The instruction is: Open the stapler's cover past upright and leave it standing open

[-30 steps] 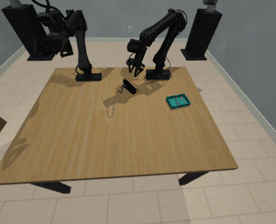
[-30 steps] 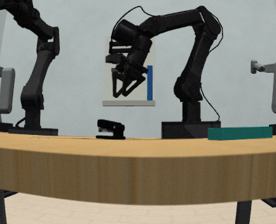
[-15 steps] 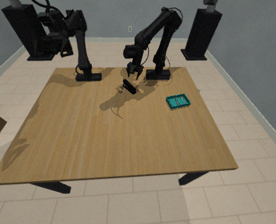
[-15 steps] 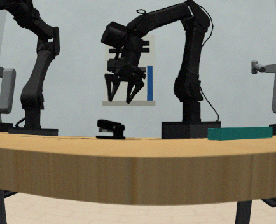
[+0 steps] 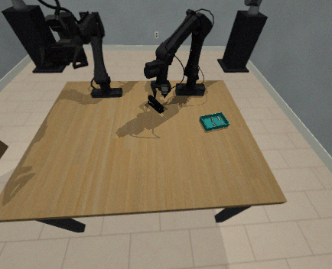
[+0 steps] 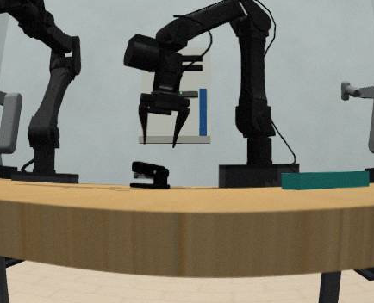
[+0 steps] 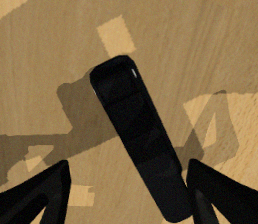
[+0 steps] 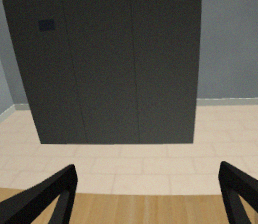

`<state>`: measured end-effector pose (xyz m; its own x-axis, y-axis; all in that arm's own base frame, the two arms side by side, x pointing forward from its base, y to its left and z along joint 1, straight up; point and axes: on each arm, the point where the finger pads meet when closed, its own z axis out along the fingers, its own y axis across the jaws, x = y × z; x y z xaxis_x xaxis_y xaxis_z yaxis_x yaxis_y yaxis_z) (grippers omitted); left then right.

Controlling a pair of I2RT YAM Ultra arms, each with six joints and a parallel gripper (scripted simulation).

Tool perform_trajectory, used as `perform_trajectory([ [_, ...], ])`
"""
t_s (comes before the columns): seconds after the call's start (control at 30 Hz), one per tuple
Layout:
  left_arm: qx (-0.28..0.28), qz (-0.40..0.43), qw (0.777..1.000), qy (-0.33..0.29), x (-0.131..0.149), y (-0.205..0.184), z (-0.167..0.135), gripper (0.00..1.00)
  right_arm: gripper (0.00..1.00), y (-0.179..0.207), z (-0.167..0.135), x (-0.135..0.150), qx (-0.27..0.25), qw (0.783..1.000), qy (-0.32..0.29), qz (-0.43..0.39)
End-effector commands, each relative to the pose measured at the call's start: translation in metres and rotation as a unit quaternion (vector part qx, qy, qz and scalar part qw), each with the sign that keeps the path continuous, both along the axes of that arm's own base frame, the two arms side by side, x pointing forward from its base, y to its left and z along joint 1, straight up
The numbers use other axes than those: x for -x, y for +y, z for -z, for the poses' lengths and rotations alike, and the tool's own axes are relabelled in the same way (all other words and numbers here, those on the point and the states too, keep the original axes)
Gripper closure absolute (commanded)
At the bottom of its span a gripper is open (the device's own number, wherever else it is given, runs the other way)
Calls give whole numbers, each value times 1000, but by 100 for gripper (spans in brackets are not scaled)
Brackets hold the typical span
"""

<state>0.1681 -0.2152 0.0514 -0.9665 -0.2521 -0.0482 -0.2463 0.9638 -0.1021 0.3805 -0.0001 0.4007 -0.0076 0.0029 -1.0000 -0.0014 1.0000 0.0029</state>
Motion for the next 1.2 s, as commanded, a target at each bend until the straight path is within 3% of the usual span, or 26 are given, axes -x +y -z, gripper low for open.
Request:
perform_trajectory([
  [0.0, -12, -121, 992, 25, -6, -2, -1, 38, 0, 1, -11, 0, 1, 1000, -10, 1],
  [0.27, -32, -227, 972, 47, -14, -2, 10, 38, 0, 1, -11, 0, 1, 1000, -10, 1],
  [1.17, -33, -220, 974, 46, -16, -3, 42, 38, 0, 1, -11, 0, 1, 1000, -10, 1],
])
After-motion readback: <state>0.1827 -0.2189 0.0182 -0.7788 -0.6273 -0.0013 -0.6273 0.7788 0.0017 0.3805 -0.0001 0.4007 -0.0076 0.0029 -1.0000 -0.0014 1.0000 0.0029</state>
